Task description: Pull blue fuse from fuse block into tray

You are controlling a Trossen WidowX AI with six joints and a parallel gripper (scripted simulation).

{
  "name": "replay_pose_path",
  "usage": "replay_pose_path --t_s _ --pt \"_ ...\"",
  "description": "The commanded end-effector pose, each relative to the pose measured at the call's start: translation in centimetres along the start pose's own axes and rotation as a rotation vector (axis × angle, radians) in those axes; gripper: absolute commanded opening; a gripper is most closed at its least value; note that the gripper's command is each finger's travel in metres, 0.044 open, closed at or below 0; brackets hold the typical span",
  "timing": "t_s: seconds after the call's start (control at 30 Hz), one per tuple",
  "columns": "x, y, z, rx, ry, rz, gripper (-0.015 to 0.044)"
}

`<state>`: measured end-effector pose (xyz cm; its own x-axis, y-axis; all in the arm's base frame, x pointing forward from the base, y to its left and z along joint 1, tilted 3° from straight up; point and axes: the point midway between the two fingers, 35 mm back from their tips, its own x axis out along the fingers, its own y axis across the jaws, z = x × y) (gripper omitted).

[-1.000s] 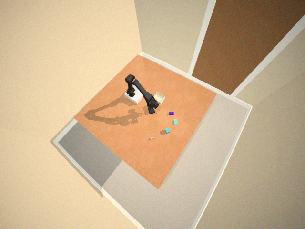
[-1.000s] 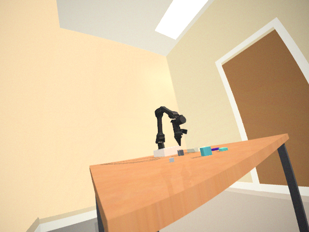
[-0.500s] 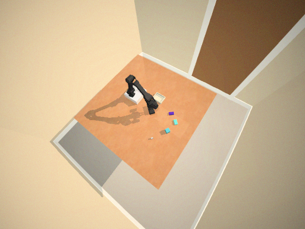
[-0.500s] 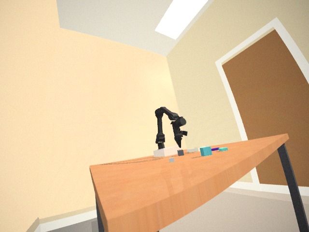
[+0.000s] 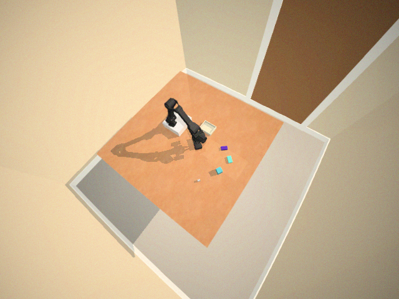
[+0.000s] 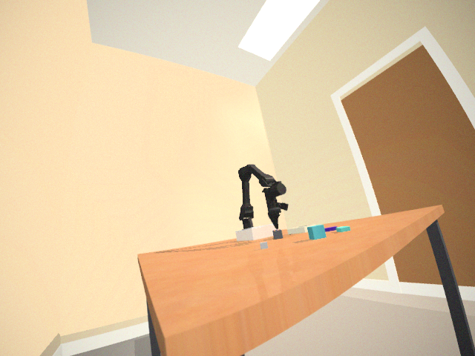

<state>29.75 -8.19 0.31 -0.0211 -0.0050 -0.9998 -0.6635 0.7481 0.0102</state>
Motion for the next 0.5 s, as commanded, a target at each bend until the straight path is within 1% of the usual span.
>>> replay_pose_path --t_s 0.0,0.47 --pt "0.18 0.03 -0.12 -0.003 0.006 0.001 0.0061" --pt "1.05 0.03 -0.12 -0.003 0.006 0.001 0.0061"
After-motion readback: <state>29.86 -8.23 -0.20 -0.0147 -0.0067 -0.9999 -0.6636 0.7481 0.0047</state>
